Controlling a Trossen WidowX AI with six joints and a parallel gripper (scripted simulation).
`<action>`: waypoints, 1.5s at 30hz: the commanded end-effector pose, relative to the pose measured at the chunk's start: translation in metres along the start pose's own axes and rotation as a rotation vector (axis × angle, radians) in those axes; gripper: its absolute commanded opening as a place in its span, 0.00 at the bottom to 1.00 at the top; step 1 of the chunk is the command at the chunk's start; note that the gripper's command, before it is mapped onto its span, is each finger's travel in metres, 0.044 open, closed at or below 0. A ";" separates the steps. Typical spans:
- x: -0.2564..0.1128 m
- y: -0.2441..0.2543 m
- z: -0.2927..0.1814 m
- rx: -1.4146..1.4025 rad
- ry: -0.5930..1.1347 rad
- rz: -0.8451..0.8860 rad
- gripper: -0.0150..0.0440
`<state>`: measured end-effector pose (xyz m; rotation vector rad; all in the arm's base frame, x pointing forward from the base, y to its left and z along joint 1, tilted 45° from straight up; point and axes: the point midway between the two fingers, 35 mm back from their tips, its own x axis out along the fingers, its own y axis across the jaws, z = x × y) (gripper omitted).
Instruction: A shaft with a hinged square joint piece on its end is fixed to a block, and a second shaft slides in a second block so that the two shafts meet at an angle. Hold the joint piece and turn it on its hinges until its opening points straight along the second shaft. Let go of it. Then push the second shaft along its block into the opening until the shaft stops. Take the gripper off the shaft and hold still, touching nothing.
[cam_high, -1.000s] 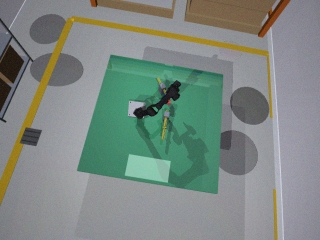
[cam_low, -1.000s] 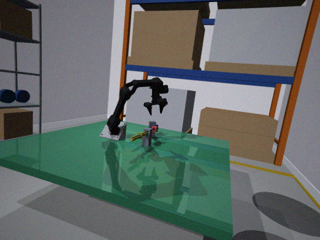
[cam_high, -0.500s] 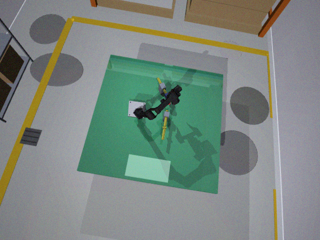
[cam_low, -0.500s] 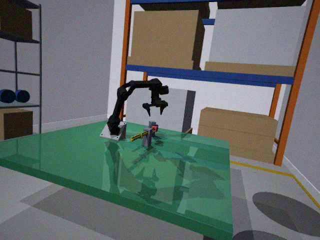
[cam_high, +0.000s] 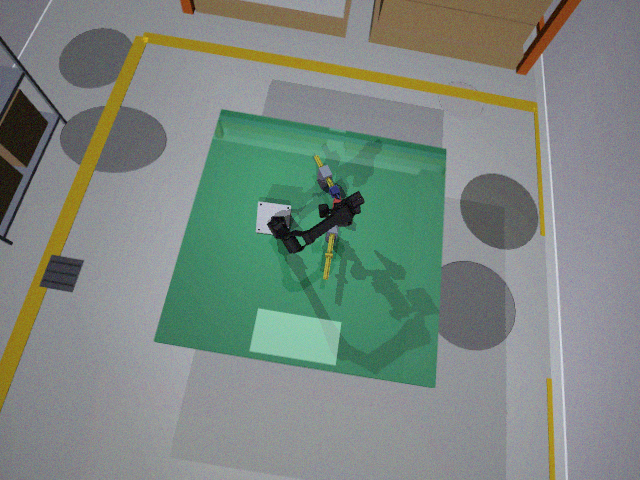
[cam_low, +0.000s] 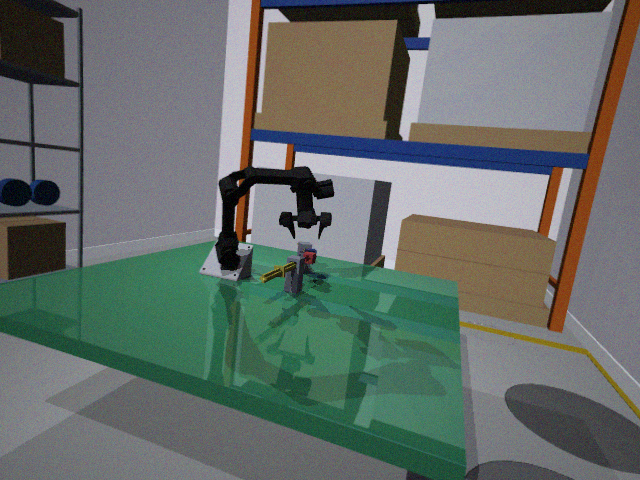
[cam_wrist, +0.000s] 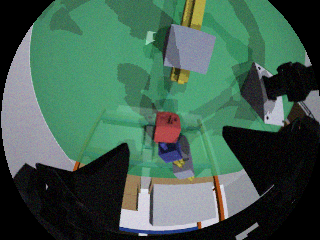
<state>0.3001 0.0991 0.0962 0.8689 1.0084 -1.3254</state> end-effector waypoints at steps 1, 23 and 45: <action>0.003 -0.005 0.009 0.105 0.043 0.007 1.00; -0.029 -0.015 0.113 0.054 0.036 0.083 1.00; -0.071 -0.077 0.241 -0.180 -0.187 0.055 1.00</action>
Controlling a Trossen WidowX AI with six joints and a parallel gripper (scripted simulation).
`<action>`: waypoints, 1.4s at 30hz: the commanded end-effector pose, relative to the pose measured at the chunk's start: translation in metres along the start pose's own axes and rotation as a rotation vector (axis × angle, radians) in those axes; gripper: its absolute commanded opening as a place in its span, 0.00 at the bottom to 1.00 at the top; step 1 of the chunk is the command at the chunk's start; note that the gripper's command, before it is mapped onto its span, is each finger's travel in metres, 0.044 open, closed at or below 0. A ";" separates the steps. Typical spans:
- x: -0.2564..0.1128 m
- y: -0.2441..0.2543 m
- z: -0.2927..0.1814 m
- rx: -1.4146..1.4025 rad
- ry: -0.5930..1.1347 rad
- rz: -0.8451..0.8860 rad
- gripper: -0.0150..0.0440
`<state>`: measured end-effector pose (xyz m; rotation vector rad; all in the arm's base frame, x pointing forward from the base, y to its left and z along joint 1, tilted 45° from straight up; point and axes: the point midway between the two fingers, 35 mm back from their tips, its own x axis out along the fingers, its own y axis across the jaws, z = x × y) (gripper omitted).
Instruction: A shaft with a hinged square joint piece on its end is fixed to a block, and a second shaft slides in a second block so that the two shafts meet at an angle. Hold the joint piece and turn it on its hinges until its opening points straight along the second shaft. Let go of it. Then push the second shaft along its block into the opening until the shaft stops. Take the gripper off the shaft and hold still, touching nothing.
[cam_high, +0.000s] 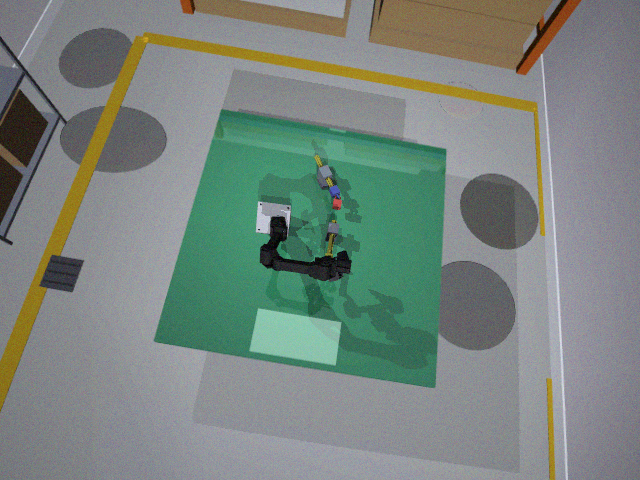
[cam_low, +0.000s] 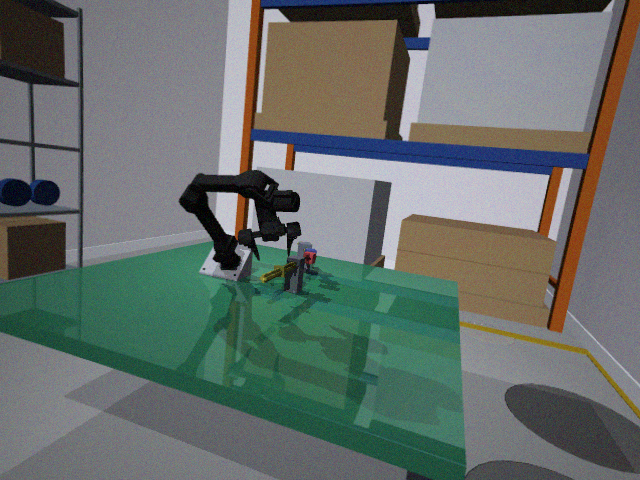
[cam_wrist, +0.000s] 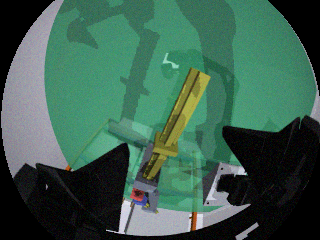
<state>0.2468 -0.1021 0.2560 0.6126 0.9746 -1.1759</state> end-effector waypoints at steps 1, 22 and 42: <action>0.011 -0.002 0.001 0.074 -0.046 -0.029 1.00; 0.058 -0.013 0.005 0.461 -0.294 -0.084 1.00; 0.085 -0.017 0.011 0.463 -0.293 -0.088 0.96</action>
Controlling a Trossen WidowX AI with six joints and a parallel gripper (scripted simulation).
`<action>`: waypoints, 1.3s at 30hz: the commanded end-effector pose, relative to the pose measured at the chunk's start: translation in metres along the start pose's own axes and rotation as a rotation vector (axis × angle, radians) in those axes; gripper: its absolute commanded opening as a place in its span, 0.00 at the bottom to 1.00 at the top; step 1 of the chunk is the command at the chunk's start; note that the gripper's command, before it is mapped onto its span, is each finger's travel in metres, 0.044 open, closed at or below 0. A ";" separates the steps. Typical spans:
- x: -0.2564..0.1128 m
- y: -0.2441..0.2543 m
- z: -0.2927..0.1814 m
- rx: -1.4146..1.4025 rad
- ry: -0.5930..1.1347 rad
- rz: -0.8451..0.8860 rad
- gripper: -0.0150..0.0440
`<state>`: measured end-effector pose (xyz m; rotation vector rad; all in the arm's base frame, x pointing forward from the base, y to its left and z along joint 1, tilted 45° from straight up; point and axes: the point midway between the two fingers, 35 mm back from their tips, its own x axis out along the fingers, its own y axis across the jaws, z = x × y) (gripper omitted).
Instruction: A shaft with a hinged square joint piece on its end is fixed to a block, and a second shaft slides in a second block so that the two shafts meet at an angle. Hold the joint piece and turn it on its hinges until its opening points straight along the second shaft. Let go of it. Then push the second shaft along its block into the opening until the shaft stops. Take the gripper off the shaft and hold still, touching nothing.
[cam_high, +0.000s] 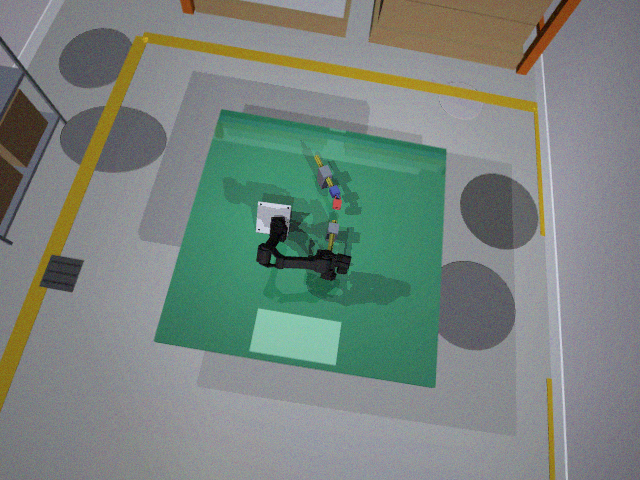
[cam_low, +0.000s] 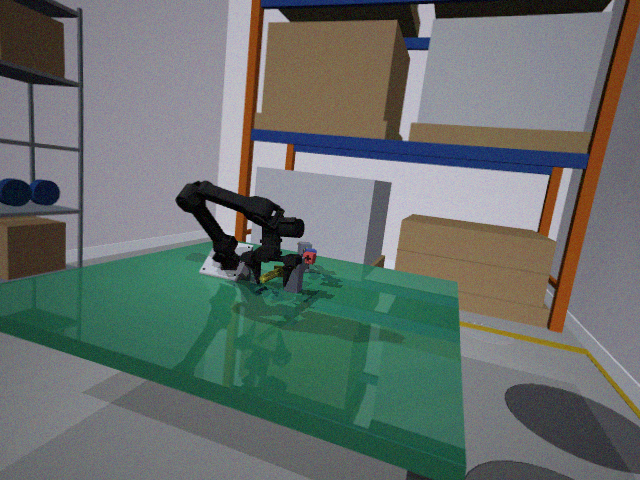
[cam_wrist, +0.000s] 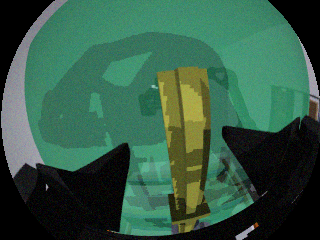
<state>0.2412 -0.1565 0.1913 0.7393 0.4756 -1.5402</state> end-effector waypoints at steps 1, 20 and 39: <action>0.002 -0.001 -0.002 -0.005 0.005 -0.001 0.91; 0.002 -0.001 -0.002 -0.005 0.005 -0.001 0.43; 0.002 -0.001 -0.001 -0.003 0.000 -0.002 0.37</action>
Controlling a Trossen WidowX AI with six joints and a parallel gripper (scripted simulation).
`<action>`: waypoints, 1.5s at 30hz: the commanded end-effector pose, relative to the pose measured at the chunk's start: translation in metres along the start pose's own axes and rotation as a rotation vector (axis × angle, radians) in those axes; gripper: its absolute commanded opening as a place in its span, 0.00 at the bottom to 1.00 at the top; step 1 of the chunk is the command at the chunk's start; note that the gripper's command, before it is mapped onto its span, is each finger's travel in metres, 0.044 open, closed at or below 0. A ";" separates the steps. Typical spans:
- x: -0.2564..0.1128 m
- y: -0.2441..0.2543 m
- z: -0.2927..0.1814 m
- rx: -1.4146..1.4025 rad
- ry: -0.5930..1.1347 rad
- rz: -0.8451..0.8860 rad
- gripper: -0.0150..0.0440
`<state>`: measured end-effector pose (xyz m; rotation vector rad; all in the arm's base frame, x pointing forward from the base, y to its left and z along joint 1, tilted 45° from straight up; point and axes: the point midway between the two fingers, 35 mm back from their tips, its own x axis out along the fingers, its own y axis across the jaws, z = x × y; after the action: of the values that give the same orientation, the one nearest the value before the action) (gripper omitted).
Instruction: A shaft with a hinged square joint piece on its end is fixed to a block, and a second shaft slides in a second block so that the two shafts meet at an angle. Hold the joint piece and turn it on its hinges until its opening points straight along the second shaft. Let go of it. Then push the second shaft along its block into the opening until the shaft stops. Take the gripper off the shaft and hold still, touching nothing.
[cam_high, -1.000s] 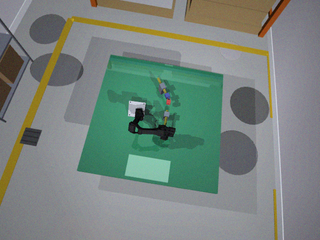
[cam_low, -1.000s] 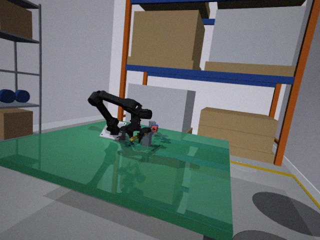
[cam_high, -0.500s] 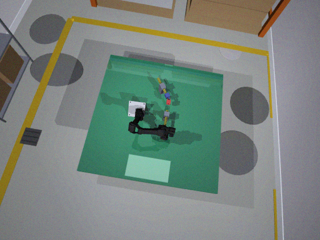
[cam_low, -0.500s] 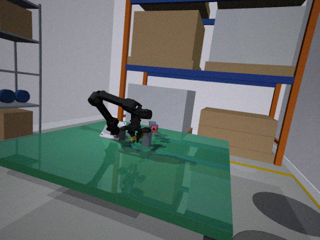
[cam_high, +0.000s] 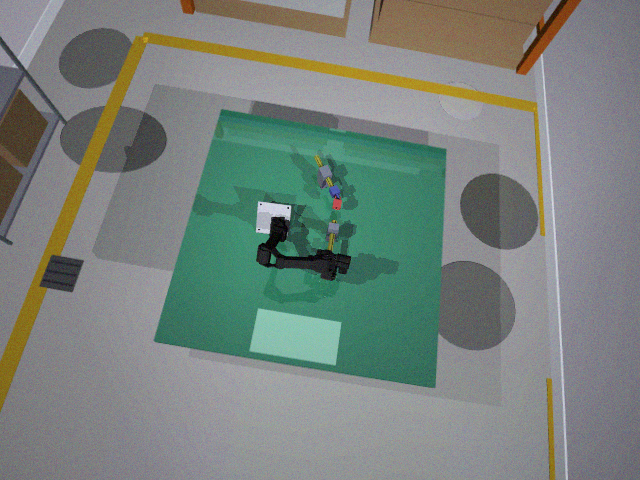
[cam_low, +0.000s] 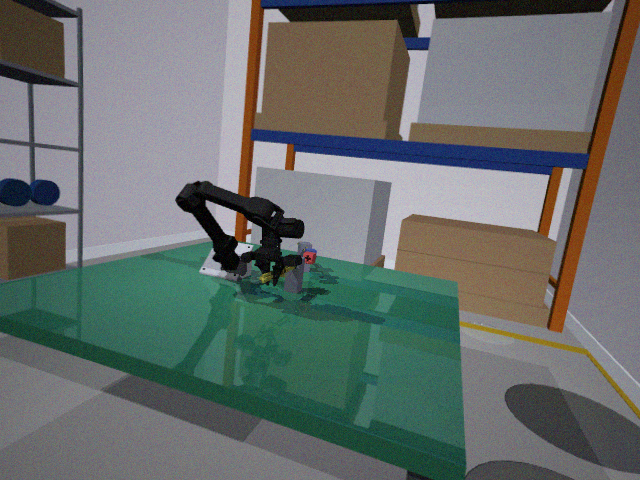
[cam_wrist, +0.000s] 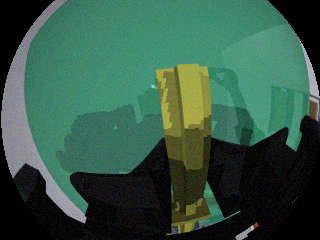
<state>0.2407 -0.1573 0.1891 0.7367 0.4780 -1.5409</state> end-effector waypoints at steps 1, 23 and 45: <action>0.000 0.000 0.000 0.000 0.000 0.000 0.37; 0.000 0.000 0.000 -0.002 0.000 -0.003 0.37; 0.001 0.000 0.000 -0.003 -0.001 -0.075 0.25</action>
<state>0.2404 -0.1581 0.1893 0.7259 0.5096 -1.6121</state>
